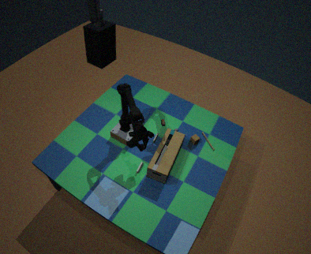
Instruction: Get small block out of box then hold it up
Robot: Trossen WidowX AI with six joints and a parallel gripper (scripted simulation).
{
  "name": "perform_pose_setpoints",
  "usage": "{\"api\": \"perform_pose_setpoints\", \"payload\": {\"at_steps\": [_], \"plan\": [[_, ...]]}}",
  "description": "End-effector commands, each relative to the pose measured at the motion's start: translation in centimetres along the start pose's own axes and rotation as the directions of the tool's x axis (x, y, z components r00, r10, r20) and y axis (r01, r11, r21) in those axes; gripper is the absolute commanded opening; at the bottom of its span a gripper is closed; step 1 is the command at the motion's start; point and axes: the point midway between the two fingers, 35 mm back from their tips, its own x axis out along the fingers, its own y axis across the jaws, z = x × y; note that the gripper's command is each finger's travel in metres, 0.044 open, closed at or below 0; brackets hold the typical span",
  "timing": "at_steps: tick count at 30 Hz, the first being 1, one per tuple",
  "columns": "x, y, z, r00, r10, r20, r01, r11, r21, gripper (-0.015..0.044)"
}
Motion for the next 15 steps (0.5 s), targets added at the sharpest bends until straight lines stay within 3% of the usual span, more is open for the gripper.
{"api": "perform_pose_setpoints", "payload": {"at_steps": [1, 15], "plan": [[-1.24, -0.28, 1.06, 0.999, 0.033, -0.014, -0.031, 0.996, 0.078, 0.0000], [-1.89, -0.41, 1.53, 0.999, 0.048, -0.024, -0.045, 0.992, 0.119, 0.0000]]}}
